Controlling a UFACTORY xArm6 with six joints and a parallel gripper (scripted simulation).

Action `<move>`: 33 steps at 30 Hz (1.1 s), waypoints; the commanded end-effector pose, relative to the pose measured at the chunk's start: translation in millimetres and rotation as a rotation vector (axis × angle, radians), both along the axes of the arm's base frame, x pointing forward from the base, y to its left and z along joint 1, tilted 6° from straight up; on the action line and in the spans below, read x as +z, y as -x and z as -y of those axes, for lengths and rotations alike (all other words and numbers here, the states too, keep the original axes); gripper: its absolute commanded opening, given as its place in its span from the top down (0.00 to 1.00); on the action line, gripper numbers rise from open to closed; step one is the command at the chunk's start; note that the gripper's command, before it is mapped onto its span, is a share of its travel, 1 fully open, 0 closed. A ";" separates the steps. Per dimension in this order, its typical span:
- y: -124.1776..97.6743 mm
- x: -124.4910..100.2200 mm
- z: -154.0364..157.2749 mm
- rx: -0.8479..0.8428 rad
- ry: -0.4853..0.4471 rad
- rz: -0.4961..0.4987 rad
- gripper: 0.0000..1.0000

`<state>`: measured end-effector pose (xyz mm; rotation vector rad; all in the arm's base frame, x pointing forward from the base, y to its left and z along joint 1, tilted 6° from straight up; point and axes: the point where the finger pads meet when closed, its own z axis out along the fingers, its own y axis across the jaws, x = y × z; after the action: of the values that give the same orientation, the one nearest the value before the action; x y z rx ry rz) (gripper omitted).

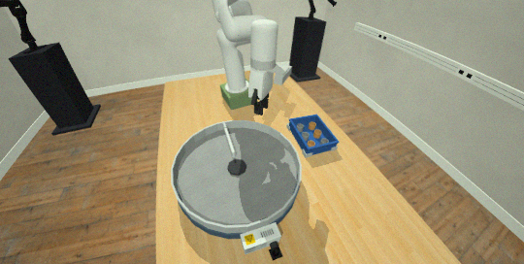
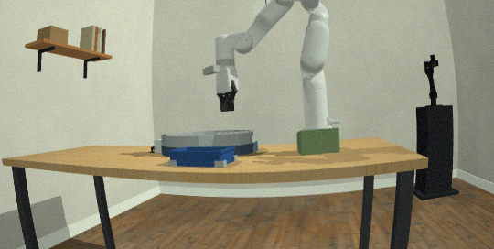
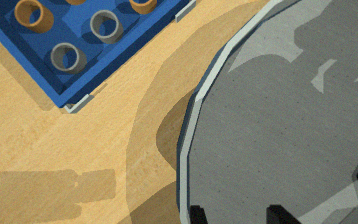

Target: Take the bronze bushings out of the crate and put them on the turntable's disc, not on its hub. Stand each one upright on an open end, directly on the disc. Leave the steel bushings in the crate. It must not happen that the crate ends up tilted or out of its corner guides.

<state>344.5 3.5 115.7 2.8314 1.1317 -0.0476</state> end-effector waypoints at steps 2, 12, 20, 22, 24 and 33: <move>-17.4 -24.0 -74.0 -0.009 0.012 0.008 0.59; -36.2 -66.1 -206.3 -0.009 0.012 0.008 0.59; -49.8 -83.7 -249.5 -0.009 0.012 0.008 0.59; -49.8 -83.7 -249.5 -0.009 0.012 0.008 0.59; -50.1 -83.8 -249.9 -0.009 0.012 0.008 0.59; -53.6 -84.2 -254.3 -0.009 0.012 0.008 0.59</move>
<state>396.6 256.5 30.1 2.8232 1.1123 -0.0501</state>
